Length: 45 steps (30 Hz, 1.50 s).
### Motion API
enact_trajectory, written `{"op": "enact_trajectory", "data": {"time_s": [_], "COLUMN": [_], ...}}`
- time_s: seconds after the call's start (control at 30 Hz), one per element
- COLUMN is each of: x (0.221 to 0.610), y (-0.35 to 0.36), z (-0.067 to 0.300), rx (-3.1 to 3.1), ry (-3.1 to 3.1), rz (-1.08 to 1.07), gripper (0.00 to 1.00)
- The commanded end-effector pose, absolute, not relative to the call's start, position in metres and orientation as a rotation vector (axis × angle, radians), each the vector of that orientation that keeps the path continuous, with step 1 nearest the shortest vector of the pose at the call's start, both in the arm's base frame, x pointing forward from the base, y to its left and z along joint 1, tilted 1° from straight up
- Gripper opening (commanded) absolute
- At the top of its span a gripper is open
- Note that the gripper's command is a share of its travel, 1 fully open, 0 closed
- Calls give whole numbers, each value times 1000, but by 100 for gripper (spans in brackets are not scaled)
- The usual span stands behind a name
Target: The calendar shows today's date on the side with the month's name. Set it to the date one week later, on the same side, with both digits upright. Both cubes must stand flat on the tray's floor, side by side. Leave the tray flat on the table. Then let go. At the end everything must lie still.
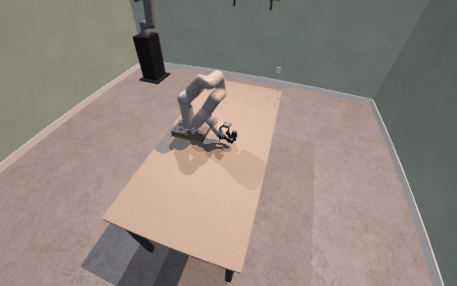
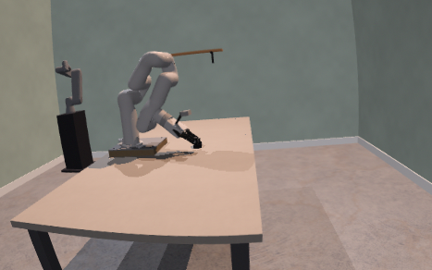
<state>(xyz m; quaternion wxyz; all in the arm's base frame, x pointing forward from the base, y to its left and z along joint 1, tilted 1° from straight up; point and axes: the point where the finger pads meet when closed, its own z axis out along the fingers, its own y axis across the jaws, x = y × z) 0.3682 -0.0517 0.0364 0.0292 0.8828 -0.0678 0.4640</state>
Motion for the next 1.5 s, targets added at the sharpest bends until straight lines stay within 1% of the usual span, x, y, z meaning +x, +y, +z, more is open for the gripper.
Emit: {"op": "enact_trajectory", "data": {"time_s": [0.0,0.4,0.7,1.47], "x": [369,369,369,369], "y": [-52,-52,-52,-52], "z": [29,9,3,0], "rx": [2719,2719,2719,2719], "ry": [-209,-209,-209,-209], "rz": [1437,1437,1437,1437], "gripper": [27,27,27,27]}}
